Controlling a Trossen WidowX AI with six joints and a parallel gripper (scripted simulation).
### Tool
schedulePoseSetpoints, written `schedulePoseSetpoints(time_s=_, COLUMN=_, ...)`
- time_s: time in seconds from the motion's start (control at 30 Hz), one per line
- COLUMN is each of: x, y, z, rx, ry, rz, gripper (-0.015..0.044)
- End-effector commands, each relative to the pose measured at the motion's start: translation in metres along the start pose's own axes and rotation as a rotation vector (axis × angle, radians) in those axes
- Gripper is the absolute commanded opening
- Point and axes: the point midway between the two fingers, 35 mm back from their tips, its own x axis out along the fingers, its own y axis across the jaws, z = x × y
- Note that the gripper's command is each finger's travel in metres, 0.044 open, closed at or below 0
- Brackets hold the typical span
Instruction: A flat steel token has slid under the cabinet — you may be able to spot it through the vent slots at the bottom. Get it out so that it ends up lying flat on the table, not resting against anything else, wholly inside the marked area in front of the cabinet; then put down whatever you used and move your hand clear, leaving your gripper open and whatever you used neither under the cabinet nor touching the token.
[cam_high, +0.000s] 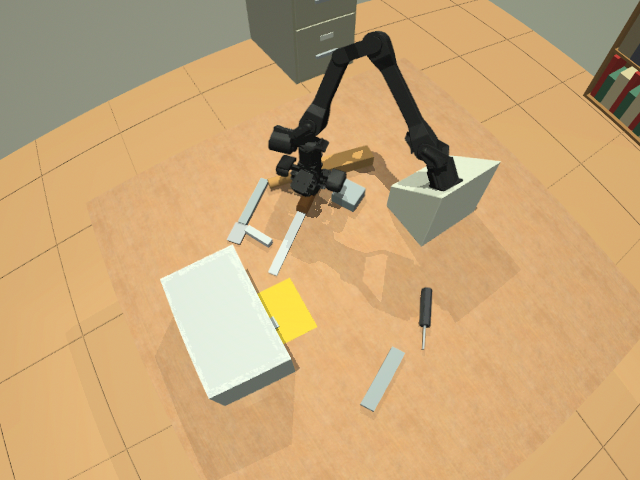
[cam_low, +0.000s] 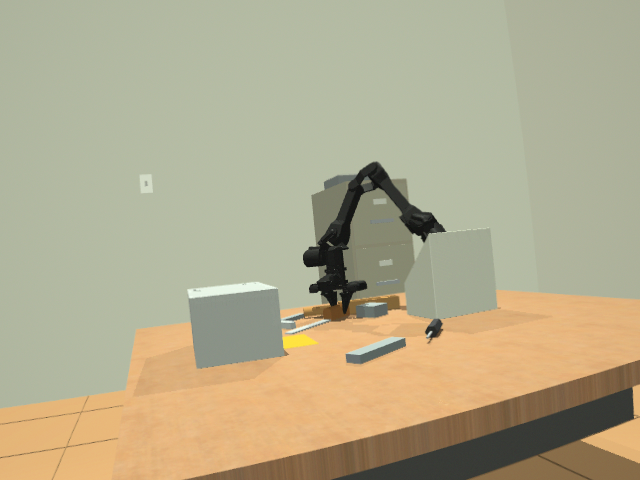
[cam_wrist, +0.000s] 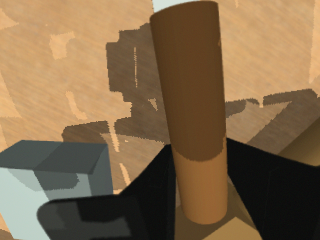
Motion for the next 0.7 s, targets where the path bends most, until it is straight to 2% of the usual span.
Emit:
schedulePoseSetpoints(time_s=0.0, x=-0.001, y=-0.003, z=0.004, rx=0.003, ry=-0.001, rz=-0.006, gripper=0.0)
schedulePoseSetpoints(time_s=0.67, x=-0.001, y=-0.003, z=0.032, rx=0.004, ry=-0.002, rz=-0.005, gripper=0.0)
